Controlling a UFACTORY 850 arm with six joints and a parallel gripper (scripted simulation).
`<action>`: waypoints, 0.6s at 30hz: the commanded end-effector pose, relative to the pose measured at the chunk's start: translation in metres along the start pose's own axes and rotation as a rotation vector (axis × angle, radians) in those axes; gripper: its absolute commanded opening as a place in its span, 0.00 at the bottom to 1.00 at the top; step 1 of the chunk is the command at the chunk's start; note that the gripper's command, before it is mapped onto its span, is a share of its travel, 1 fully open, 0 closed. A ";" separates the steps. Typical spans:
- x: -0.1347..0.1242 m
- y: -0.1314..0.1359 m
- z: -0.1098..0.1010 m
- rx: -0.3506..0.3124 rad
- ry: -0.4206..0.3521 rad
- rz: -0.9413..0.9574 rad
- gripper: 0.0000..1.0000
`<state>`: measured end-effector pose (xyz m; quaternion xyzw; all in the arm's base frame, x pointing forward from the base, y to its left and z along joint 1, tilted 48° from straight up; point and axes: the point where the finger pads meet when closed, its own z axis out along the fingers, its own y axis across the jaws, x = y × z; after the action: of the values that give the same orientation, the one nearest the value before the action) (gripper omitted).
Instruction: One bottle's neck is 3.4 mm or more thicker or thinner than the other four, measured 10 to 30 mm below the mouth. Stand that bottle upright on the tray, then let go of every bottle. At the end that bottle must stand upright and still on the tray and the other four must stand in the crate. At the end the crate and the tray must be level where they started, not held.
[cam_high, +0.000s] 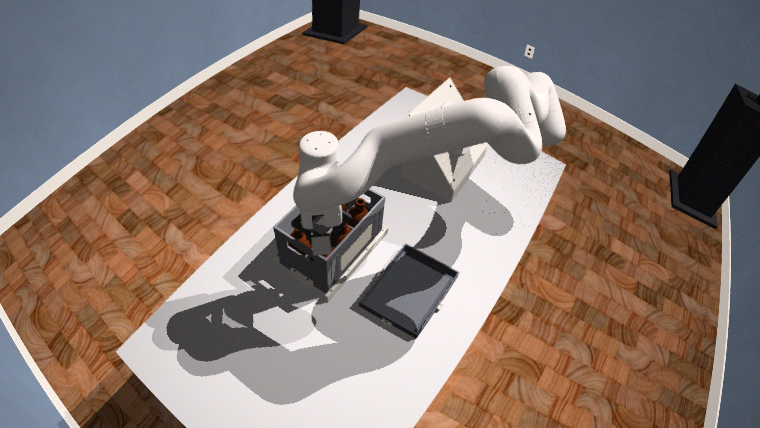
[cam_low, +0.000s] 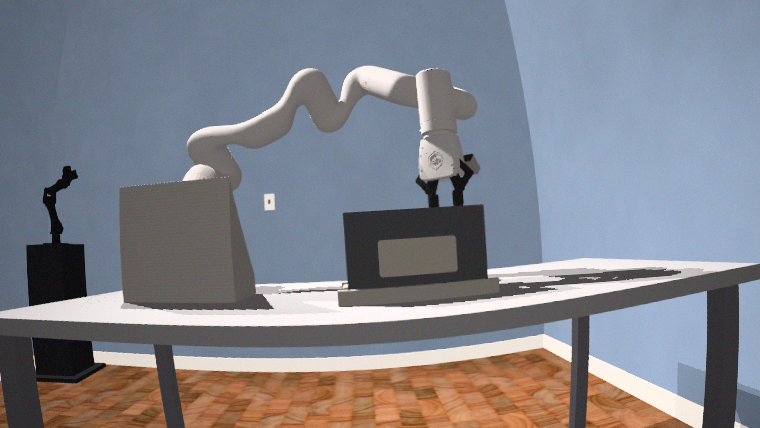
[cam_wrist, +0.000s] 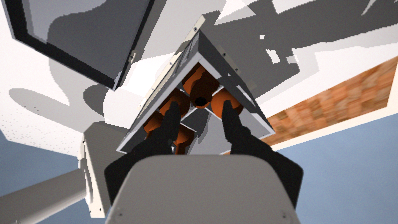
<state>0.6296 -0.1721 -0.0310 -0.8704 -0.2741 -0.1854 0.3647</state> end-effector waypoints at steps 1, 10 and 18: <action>0.001 0.001 0.001 -0.002 0.001 -0.001 0.65; 0.001 0.001 0.011 -0.002 0.001 -0.001 0.65; 0.001 0.001 0.019 -0.002 0.001 -0.001 0.65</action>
<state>0.6315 -0.1604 -0.0416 -0.8704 -0.2741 -0.1853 0.3647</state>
